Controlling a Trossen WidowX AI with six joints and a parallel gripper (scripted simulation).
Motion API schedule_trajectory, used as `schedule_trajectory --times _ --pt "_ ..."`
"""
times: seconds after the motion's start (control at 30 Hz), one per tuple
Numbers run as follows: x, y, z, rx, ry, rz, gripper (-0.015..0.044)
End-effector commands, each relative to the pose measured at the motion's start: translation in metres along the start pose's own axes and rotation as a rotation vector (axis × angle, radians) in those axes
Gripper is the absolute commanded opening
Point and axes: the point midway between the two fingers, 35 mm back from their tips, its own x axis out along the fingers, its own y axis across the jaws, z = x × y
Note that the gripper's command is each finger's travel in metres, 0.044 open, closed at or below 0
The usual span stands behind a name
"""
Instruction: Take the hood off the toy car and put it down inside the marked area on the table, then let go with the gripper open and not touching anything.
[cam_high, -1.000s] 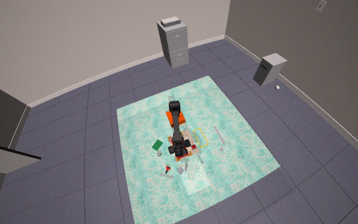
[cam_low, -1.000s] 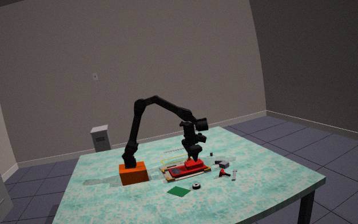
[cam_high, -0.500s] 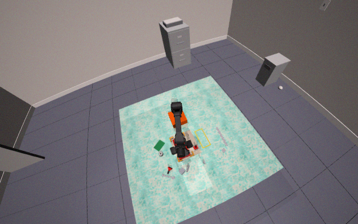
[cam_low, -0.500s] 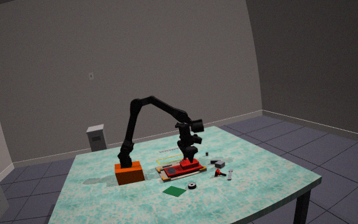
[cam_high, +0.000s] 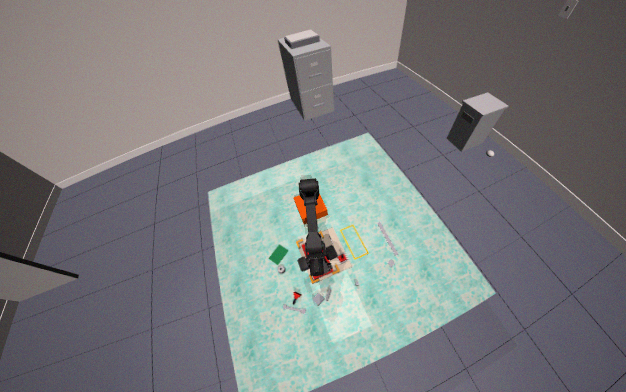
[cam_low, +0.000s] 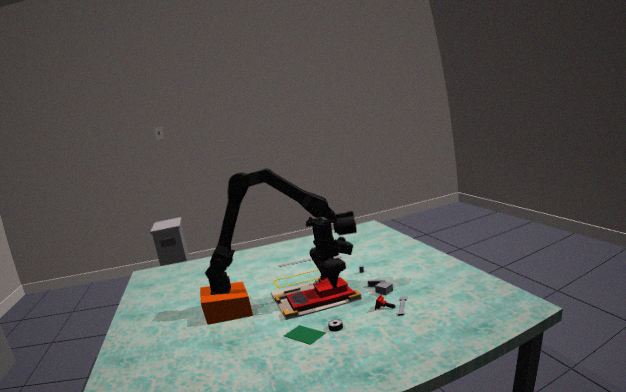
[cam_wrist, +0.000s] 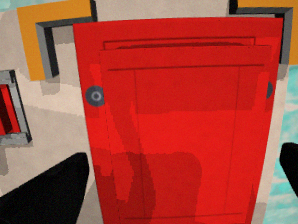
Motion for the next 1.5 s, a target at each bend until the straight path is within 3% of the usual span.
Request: schedule_trajectory --times 0.0,1.13,1.27,1.47 --pt "0.002 0.000 0.000 0.005 0.001 -0.003 0.0440" --pt "0.019 0.000 -0.001 0.005 0.001 -0.003 0.0440" --pt "0.017 0.000 0.000 0.000 0.001 0.000 0.0335" --pt "0.017 0.000 0.000 0.000 0.001 0.000 0.0295"
